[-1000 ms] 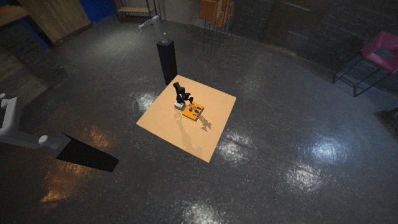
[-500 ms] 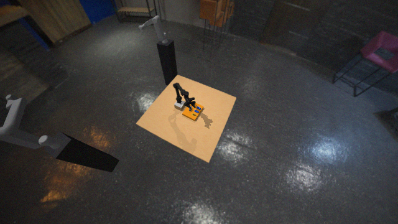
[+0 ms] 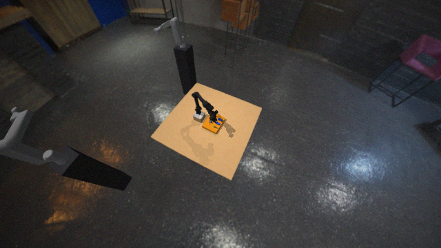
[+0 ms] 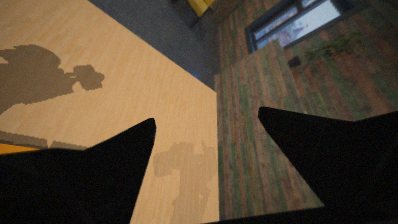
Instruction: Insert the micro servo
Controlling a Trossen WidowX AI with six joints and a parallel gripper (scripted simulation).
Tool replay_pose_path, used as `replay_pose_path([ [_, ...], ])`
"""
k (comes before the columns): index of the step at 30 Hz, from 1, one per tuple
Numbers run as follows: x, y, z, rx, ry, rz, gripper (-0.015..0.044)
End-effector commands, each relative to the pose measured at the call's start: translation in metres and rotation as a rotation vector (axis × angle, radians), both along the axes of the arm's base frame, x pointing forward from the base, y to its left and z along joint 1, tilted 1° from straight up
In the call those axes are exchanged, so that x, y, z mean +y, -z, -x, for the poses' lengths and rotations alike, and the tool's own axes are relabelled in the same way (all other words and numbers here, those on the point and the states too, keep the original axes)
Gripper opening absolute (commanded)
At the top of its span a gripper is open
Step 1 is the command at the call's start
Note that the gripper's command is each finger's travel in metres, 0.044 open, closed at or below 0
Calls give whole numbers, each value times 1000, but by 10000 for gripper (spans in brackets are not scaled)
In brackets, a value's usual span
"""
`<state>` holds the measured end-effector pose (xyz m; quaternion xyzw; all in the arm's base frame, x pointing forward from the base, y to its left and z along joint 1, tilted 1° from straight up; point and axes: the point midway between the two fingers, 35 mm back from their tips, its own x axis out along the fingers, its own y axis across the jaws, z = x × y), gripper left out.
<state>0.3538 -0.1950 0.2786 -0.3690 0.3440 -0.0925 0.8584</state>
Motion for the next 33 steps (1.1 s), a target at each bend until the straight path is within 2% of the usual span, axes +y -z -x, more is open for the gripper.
replay_pose_path([
  [1,18,34,1,136,-89,7,440],
  [16,82,116,31,513,-410,39,440],
  [33,145,184,93,903,-839,66,440],
])
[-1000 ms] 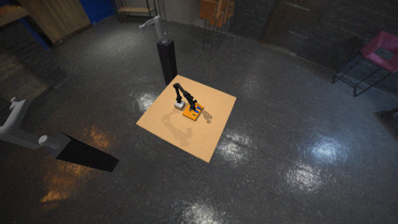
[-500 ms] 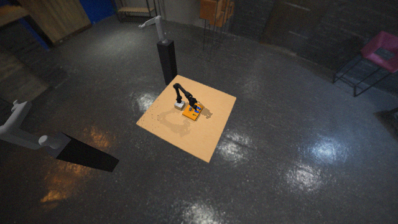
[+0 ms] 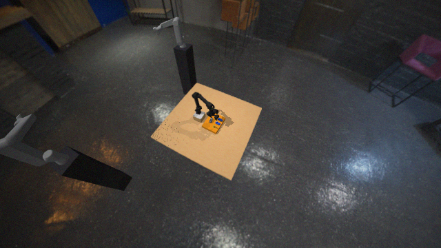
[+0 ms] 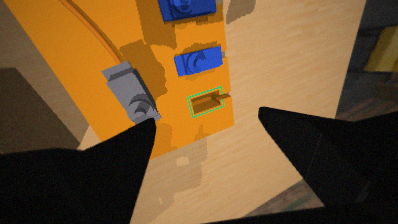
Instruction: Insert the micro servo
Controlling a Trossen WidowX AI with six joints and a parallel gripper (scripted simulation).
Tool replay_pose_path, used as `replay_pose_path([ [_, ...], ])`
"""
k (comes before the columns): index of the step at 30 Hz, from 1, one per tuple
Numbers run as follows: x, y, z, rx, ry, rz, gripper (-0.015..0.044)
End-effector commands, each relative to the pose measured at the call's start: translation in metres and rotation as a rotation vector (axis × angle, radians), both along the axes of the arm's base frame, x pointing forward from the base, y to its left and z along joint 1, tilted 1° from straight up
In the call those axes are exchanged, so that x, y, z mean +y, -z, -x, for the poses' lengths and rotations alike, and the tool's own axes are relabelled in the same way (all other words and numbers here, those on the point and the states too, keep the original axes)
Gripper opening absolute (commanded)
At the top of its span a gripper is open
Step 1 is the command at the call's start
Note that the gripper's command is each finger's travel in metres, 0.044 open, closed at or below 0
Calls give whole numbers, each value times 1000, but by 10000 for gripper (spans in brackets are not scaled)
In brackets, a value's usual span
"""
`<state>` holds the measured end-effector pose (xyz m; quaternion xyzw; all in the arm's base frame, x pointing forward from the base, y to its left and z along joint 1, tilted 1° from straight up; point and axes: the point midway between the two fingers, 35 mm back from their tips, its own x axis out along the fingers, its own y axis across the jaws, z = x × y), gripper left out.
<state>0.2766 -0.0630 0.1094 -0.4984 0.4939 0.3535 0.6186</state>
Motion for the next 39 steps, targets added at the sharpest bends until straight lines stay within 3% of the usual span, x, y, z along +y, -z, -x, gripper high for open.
replay_pose_path([
  [1,16,18,20,116,-123,-10,440],
  [8,34,34,49,259,-286,-25,440],
  [39,36,75,49,263,-291,-26,440],
])
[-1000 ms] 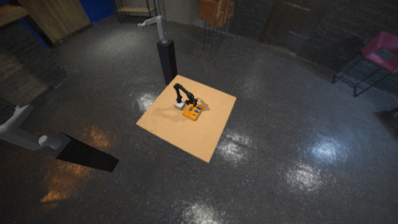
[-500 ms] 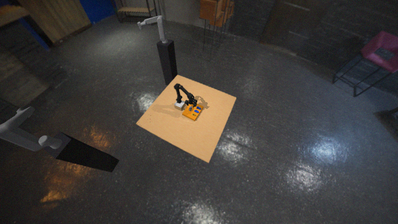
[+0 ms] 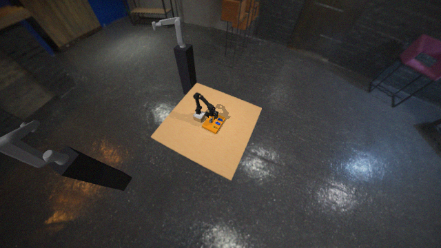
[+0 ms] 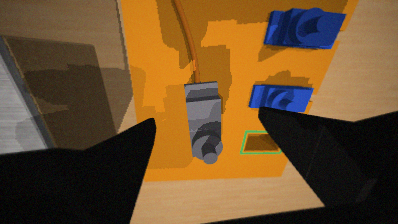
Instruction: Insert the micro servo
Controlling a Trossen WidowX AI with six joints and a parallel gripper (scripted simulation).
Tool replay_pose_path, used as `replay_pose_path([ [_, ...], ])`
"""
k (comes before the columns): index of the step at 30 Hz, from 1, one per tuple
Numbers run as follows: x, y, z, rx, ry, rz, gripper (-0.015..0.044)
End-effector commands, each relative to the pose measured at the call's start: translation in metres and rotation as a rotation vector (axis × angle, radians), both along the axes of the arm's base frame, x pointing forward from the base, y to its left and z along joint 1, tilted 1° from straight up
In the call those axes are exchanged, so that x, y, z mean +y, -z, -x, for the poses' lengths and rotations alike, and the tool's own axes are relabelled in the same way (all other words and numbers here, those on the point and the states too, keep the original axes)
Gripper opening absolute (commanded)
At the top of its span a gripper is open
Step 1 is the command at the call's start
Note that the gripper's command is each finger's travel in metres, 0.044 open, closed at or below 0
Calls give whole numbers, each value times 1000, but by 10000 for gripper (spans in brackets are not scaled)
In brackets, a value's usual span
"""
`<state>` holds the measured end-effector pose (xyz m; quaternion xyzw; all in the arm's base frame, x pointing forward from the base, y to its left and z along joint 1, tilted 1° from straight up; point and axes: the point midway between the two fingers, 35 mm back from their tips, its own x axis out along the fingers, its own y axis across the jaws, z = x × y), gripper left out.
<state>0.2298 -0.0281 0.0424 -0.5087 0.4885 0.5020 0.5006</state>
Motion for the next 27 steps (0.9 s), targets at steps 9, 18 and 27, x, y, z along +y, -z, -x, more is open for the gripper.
replay_pose_path([
  [9,1,14,2,11,-6,-4,335],
  [18,1,14,2,11,-6,-4,99],
  [27,1,5,2,11,-6,-4,0],
])
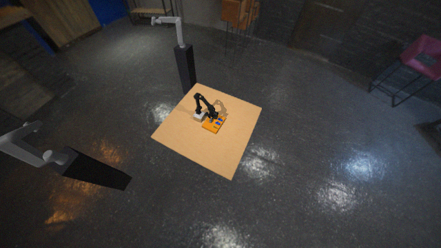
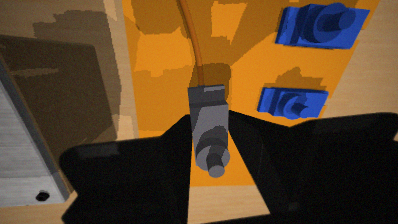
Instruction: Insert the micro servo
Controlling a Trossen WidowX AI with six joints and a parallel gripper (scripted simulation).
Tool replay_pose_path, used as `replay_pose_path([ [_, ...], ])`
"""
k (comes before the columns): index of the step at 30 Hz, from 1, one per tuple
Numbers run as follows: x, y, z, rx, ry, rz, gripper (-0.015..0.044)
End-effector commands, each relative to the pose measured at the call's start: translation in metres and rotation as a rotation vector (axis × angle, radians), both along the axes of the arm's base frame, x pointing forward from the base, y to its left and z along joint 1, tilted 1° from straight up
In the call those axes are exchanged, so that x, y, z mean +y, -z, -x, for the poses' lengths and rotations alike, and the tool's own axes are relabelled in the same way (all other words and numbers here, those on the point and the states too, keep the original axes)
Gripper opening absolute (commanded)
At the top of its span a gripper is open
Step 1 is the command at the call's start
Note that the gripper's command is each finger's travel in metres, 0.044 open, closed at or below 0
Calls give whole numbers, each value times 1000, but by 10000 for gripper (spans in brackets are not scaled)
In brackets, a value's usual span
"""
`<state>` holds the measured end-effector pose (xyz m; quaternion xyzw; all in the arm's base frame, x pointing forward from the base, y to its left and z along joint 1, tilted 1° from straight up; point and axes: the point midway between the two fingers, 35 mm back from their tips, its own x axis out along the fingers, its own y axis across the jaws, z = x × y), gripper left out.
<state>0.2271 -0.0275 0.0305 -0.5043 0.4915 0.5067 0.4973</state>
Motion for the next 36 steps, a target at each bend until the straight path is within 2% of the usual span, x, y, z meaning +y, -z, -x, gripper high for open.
replay_pose_path([
  [1,0,-12,-1,-4,-5,-2,0],
  [6,1,-28,5,-4,-5,-2,0],
  [14,1,-28,6,-4,-5,-2,0],
  [26,-13,-29,-14,-6,-5,-1,0],
  [36,-46,-28,-10,-5,-5,3,0],
])
